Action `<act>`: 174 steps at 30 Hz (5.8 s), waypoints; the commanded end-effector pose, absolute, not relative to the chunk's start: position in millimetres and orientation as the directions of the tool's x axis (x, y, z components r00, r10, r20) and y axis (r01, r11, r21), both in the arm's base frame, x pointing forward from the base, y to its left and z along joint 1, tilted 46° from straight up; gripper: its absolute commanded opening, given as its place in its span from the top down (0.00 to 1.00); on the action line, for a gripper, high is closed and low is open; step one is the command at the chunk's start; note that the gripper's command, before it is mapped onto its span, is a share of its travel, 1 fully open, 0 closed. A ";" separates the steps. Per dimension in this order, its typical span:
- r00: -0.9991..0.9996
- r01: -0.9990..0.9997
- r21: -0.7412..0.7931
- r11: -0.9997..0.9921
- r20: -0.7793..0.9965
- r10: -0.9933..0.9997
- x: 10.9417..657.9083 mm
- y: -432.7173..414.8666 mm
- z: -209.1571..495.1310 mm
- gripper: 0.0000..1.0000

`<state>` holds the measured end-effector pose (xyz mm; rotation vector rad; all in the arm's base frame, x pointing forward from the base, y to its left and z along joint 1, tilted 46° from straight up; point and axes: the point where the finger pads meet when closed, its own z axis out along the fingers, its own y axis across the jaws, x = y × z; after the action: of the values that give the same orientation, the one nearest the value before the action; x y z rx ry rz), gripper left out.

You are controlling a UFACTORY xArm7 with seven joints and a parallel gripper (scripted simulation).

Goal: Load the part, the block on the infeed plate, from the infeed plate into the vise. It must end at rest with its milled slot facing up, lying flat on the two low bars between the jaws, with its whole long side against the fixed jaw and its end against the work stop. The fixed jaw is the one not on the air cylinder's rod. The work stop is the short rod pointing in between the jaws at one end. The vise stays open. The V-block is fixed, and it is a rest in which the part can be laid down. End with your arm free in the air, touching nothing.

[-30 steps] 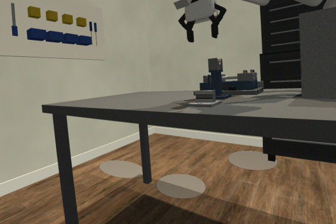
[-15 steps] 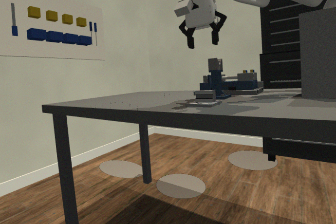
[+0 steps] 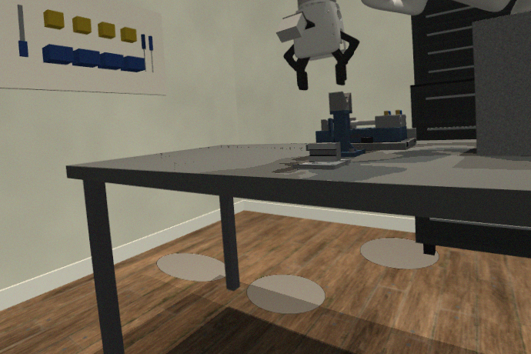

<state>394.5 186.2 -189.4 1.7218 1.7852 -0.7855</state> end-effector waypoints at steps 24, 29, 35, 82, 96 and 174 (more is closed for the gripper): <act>-0.044 0.999 -0.042 0.019 -0.721 0.692 394.5 145.4 -230.6 0.11; -0.044 0.999 -0.042 0.019 -0.721 0.692 394.3 136.2 -239.4 0.11; -0.044 0.999 -0.042 0.019 -0.721 0.692 394.1 125.7 -249.5 0.11; -0.044 0.999 -0.042 0.019 -0.721 0.692 393.4 90.2 -283.7 0.11; -0.044 0.999 -0.042 0.019 -0.721 0.692 393.4 89.7 -284.1 0.11; -0.044 0.999 -0.042 0.019 -0.721 0.692 394.0 127.0 -248.4 1.00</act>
<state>393.3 120.3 -253.6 1.7220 1.7863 -0.7834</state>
